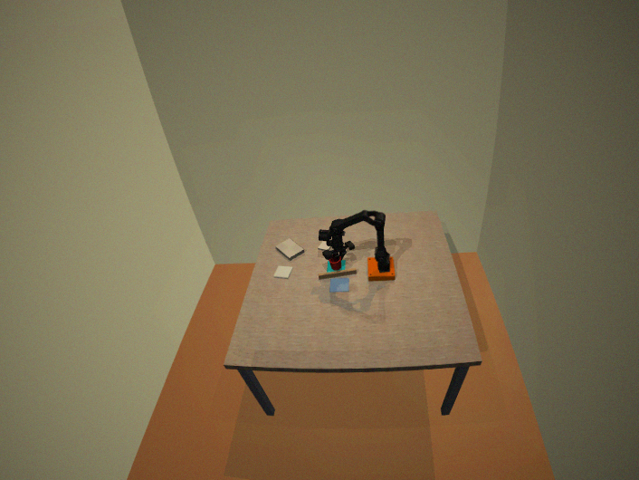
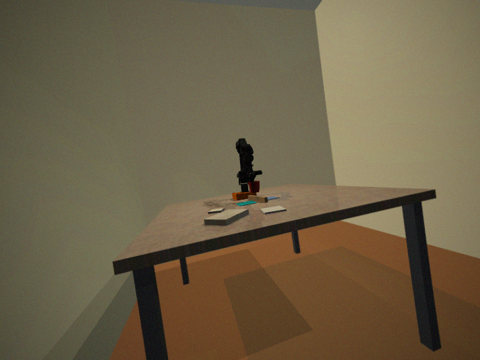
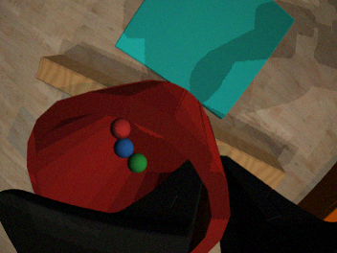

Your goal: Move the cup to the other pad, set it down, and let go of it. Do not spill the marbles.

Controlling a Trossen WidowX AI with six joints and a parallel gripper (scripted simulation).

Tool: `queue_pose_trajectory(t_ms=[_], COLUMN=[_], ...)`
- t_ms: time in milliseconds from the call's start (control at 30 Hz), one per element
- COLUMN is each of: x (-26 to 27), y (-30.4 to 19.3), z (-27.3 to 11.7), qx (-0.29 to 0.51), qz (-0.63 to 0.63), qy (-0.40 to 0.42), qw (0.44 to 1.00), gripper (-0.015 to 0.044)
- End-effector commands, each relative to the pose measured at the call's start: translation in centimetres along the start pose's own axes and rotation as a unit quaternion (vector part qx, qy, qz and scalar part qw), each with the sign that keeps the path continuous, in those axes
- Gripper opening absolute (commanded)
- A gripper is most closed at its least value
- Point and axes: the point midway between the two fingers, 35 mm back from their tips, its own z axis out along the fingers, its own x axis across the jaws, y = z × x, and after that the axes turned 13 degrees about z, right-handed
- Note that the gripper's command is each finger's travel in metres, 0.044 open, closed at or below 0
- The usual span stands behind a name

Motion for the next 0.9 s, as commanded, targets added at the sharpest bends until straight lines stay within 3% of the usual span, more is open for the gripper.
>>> queue_pose_trajectory(t_ms=[0, 867], x=[-0.1, -1.2], y=[0.8, 6.4], z=[0.0, -0.2], qx=[-0.001, -0.003], qz=[-0.001, -0.001], qy=[-0.003, -0.003], qw=[1.000, 1.000], gripper=[0.0000, 0.0000])
